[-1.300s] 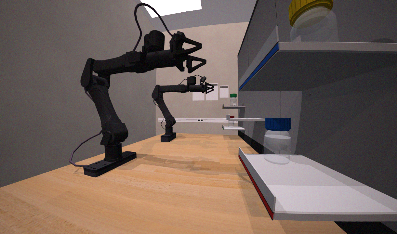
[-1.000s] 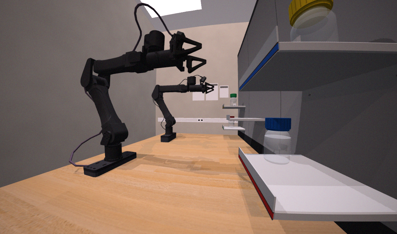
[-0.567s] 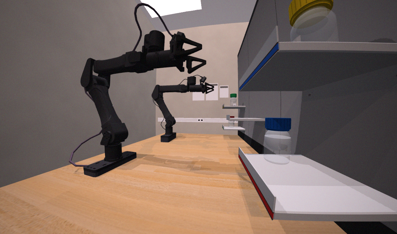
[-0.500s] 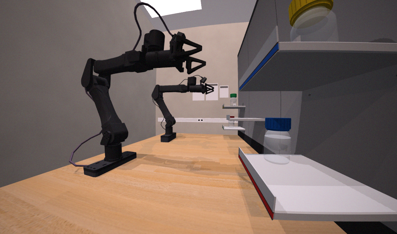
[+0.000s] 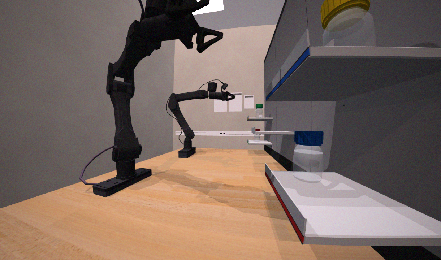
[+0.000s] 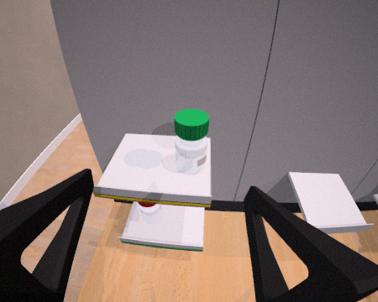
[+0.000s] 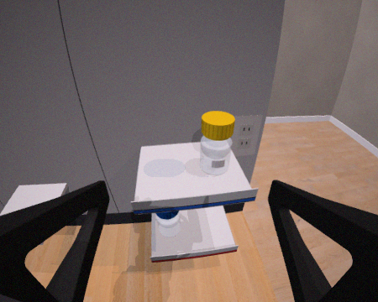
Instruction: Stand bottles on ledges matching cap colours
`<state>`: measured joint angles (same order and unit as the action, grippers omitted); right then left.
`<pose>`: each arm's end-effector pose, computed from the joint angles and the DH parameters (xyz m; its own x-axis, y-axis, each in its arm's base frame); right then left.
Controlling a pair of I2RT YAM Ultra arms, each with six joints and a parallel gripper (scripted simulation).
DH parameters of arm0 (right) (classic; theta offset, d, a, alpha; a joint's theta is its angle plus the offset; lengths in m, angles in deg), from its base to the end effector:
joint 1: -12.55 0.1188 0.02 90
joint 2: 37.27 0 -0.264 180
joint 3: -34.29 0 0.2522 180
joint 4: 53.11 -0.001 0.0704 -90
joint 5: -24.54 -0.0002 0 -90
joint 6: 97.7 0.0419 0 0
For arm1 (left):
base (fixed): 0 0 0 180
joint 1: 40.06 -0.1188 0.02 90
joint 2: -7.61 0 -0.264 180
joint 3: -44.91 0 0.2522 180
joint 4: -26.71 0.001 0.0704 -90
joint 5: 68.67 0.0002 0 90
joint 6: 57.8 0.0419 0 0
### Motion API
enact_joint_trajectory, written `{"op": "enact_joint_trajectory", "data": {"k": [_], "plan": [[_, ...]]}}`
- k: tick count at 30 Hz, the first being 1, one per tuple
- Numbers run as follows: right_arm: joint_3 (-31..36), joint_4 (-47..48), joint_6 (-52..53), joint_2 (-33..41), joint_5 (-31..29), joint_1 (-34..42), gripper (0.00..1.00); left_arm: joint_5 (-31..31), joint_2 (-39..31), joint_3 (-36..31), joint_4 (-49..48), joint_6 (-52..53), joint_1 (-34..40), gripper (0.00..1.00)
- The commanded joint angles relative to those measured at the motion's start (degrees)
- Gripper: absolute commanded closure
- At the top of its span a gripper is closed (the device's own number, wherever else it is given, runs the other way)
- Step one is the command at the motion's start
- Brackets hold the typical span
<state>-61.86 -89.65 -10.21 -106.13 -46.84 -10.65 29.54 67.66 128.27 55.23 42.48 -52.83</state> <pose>0.2424 -0.0882 0.4628 -0.1513 0.0197 -0.9883 0.0771 0.9970 0.0080 0.2266 0.0462 0.4370 -0.1014 0.1581 -0.9822 -0.0630 0.9843 0.1650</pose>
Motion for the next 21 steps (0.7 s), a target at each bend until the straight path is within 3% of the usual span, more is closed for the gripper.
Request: {"op": "enact_joint_trajectory", "data": {"k": [1,9,21], "plan": [[-5.71,-7.04,-2.07,-2.98,4.33,-3.42,0.0,1.01,-0.86,2.14,2.63,0.88,-0.85,0.0],[-15.09,-12.51,-3.92,-8.17,6.57,-8.05,0.0,1.07,-0.82,2.26,2.71,0.89,-0.92,0.0],[-16.69,-12.47,-4.2,-9.05,6.11,-8.49,0.0,1.64,-0.83,2.24,3.17,1.31,-0.91,0.0]]}}
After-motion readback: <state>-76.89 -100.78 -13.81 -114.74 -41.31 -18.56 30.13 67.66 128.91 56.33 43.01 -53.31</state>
